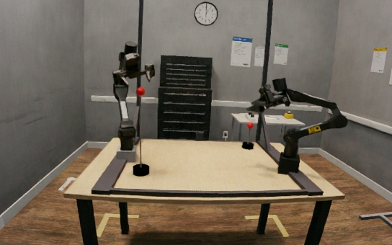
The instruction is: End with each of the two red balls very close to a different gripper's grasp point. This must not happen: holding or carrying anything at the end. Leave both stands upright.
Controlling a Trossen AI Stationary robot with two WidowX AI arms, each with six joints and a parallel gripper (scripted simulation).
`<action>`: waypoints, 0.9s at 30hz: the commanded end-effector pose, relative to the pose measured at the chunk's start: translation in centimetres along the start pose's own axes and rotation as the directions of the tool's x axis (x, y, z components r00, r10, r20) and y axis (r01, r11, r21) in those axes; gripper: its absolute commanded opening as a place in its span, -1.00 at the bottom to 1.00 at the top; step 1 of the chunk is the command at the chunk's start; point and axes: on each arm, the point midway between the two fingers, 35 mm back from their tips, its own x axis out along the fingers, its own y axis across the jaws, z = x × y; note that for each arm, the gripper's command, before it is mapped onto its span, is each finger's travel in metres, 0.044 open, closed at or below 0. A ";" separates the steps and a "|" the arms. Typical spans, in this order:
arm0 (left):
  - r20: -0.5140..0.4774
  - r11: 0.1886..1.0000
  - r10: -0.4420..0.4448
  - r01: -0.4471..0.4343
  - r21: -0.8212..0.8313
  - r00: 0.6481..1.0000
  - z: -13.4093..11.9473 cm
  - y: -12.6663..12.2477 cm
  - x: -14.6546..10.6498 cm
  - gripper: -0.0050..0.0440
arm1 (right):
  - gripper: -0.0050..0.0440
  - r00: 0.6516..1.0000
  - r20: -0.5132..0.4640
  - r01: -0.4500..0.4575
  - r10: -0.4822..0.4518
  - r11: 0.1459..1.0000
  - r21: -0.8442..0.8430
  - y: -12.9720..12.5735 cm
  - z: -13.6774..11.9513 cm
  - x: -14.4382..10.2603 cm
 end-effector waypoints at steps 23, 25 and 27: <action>-0.157 0.541 -0.817 0.832 0.126 0.555 0.9 -22.1 -9.7 1.00 | 1.00 0.995 0.048 -0.073 0.092 0.951 -0.302 -0.5 -6.0 -10.9; -0.171 0.476 -0.854 0.870 0.129 0.492 0.9 -23.9 -10.4 1.00 | 1.00 0.995 0.047 -0.075 0.094 0.950 -0.303 -0.5 -6.0 -10.9; -0.183 0.420 -0.880 0.898 0.130 0.438 0.9 -25.4 -10.9 1.00 | 1.00 0.995 0.043 -0.075 0.093 0.950 -0.302 -0.5 -6.0 -10.8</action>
